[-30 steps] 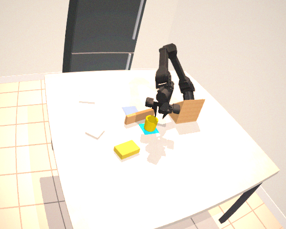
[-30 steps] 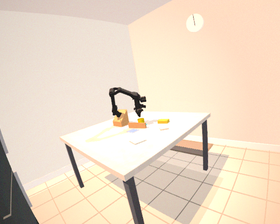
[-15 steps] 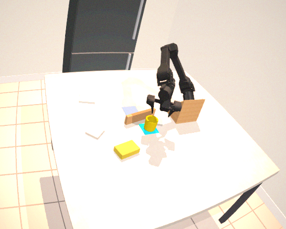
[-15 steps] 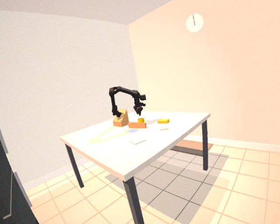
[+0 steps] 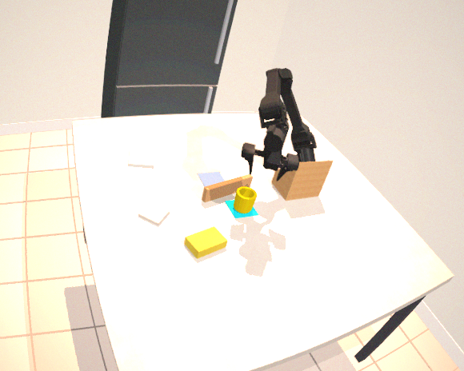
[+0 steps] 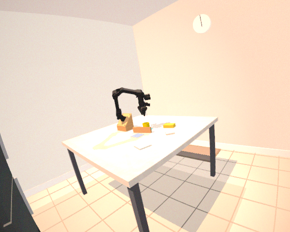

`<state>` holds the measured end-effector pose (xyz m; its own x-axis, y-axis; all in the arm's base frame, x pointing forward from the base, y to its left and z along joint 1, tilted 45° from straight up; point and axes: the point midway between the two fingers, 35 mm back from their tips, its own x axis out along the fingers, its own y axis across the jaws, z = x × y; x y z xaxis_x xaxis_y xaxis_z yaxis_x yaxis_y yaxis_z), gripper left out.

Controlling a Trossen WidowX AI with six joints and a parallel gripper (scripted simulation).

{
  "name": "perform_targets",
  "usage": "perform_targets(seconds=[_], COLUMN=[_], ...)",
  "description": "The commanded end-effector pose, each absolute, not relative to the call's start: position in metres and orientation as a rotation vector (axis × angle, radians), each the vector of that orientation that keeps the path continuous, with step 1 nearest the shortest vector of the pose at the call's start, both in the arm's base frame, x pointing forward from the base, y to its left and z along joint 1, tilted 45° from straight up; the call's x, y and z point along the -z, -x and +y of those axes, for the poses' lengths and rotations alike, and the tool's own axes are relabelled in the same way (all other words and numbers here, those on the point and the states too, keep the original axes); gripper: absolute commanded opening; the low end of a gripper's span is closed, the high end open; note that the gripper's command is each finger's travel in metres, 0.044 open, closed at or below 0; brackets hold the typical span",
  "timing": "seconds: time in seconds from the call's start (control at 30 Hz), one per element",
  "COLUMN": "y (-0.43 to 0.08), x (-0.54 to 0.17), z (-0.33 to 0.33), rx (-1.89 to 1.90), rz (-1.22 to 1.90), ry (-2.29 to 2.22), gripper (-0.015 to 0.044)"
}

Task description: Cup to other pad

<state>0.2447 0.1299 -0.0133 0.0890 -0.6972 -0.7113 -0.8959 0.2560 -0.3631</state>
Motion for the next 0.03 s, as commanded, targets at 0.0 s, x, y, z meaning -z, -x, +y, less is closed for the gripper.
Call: perform_targets(seconds=[0.0], y=[-0.2447], x=[0.0137], z=[0.1298], rx=[-0.289], rz=[1.658], ry=[1.496], gripper=[0.0440])
